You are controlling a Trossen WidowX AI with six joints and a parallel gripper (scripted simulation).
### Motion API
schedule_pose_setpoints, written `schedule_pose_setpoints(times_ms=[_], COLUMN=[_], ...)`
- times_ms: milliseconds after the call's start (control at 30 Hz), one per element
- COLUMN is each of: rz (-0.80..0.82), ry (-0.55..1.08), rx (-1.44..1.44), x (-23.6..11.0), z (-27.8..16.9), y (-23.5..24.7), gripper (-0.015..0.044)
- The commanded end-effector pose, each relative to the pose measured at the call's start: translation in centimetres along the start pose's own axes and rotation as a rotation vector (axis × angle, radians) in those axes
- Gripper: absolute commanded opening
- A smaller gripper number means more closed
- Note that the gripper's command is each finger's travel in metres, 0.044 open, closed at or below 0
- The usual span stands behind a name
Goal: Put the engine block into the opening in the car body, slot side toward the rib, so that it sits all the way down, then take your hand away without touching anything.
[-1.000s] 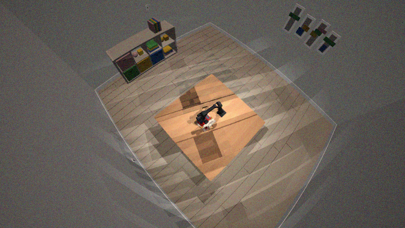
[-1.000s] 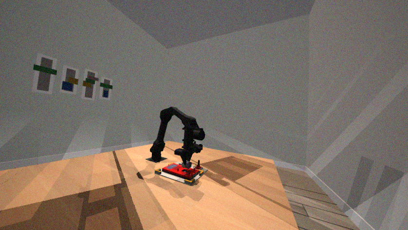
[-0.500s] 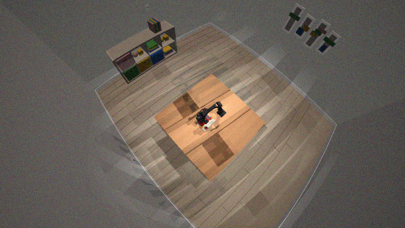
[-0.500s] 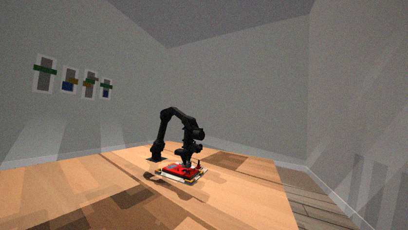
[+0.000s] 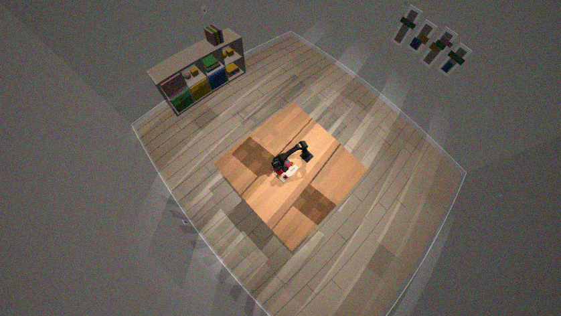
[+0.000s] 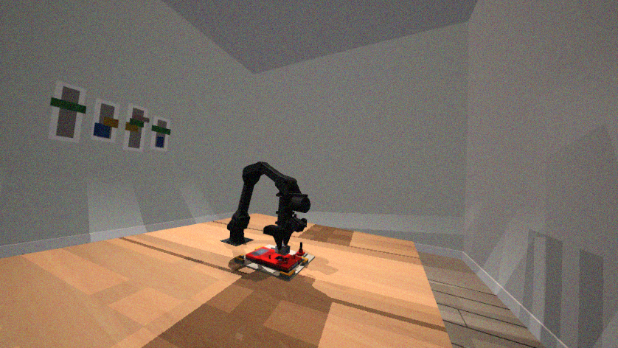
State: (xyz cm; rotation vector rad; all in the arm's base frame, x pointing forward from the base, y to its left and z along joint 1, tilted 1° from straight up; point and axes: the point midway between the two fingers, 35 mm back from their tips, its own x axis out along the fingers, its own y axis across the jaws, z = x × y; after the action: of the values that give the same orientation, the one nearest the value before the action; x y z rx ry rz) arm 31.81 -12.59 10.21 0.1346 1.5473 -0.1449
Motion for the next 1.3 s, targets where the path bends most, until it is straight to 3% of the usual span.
schedule_pose_setpoints(times_ms=[0,1267], rz=[-0.001,-0.001], ry=[-0.001,-0.001], rx=[-0.010,-0.035], x=[0.00,0.71], z=[0.05,0.12], y=[-0.01,-0.02], gripper=[0.0159,0.0159])
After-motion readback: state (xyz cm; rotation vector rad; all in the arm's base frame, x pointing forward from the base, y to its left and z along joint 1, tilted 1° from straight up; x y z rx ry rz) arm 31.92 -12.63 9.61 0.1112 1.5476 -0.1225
